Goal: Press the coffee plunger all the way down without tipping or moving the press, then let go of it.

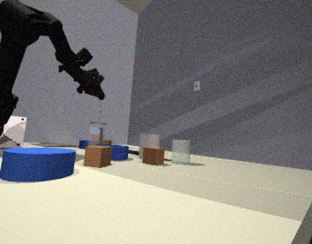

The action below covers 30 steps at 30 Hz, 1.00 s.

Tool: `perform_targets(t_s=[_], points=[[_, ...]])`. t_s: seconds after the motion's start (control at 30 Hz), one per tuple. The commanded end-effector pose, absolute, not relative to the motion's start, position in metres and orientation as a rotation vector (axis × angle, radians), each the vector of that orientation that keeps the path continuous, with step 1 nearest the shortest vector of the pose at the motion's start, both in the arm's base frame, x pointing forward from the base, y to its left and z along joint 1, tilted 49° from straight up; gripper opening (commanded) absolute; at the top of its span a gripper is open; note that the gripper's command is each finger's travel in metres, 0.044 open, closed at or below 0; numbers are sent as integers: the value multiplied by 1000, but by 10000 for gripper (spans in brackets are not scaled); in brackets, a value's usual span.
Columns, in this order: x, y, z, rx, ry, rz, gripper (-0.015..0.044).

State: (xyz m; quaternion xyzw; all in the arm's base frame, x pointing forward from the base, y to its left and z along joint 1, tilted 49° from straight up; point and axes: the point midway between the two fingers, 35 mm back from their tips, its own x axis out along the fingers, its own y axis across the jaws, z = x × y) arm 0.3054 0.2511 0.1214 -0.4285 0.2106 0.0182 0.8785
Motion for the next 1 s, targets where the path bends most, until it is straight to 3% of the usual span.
perform_targets(t_s=[0.0, 0.97], points=[[307, 246, 115, -895, 446, 38, 123], [319, 216, 80, -893, 450, 39, 123]])
